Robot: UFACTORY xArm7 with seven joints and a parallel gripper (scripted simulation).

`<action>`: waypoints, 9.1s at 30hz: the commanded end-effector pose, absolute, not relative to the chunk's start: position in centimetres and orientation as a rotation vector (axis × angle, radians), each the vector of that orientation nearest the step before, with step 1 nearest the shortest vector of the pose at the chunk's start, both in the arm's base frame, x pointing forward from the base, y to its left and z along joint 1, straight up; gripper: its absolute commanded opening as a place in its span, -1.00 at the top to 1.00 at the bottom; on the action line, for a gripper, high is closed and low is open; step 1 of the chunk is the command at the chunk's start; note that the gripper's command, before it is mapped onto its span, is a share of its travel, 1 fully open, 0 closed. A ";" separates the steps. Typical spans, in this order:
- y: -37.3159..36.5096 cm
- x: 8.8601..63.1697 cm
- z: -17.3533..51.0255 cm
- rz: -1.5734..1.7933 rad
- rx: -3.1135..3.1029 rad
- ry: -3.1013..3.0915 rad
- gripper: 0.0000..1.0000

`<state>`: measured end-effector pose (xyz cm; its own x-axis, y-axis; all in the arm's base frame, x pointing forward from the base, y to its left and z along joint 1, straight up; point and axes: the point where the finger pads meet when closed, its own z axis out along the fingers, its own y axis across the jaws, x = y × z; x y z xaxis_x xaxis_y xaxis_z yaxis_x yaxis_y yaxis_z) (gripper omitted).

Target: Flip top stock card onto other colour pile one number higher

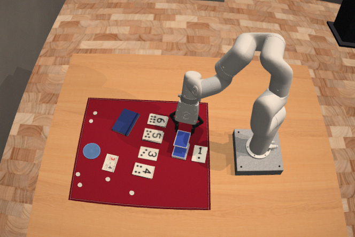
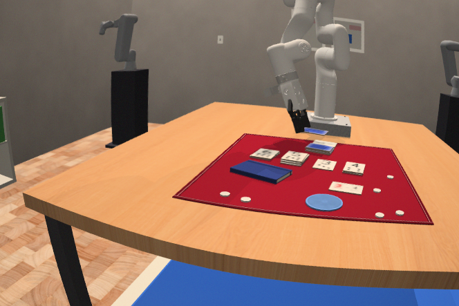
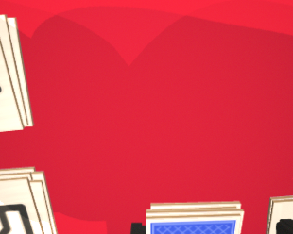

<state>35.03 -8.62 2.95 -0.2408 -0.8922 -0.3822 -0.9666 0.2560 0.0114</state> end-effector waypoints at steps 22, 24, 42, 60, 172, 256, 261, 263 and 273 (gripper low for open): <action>-8.7 35.1 8.0 0.350 -1.715 2.233 -0.47; -8.7 35.1 8.1 0.350 -1.715 2.233 -0.47; -8.7 35.1 8.2 0.350 -1.715 2.233 -0.47; -6.7 35.5 8.2 0.350 -1.715 2.233 -0.47; 7.1 38.5 8.3 0.067 -1.883 2.450 -0.47; 8.8 39.0 6.9 -1.872 -2.264 2.947 -0.47; 8.8 39.0 6.9 -1.872 -2.264 2.947 -0.47; 8.8 39.0 6.9 -1.872 -2.264 2.947 -0.47; 8.8 39.0 6.9 -1.872 -2.264 2.947 -0.47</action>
